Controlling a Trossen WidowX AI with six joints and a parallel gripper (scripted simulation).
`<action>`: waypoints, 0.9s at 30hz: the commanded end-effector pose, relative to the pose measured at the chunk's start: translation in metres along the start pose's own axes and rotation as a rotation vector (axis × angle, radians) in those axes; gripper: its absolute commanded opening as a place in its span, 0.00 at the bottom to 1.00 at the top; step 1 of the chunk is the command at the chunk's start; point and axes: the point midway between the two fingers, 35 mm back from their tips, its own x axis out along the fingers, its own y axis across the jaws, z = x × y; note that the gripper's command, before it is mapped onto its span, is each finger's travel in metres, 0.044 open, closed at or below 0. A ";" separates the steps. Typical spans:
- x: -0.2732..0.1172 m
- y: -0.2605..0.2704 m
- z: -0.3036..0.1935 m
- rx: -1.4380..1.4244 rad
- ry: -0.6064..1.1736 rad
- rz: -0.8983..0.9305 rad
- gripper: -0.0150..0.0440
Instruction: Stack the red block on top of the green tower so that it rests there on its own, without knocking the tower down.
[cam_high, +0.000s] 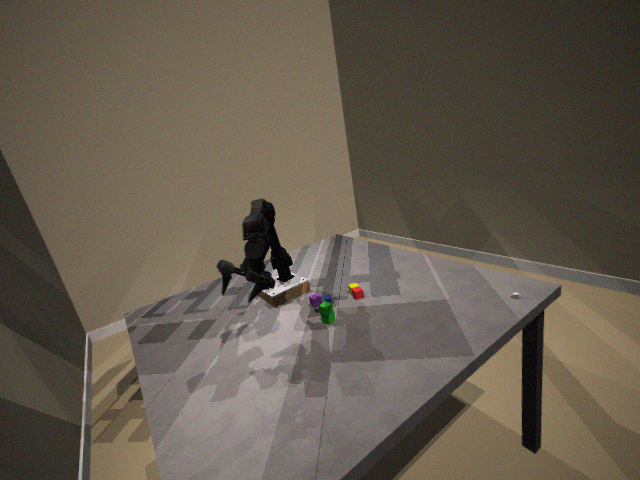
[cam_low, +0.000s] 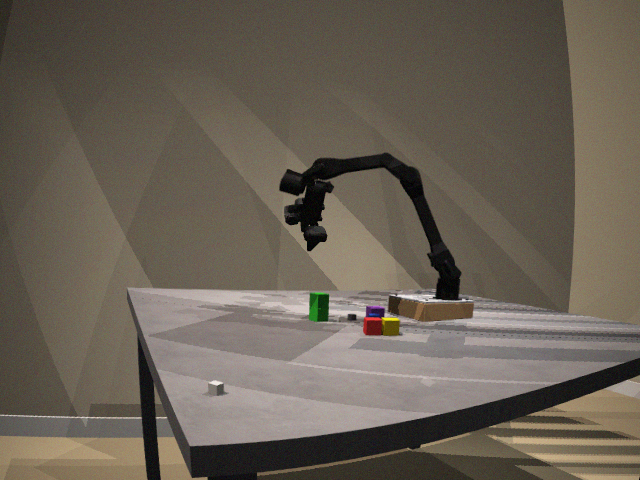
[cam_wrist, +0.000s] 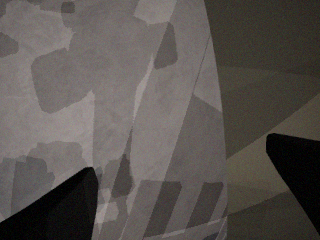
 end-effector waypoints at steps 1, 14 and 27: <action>-0.024 0.053 0.026 0.039 -0.079 0.087 1.00; -0.098 0.199 0.054 0.118 -0.181 0.348 1.00; -0.171 0.337 0.011 0.165 -0.107 0.589 1.00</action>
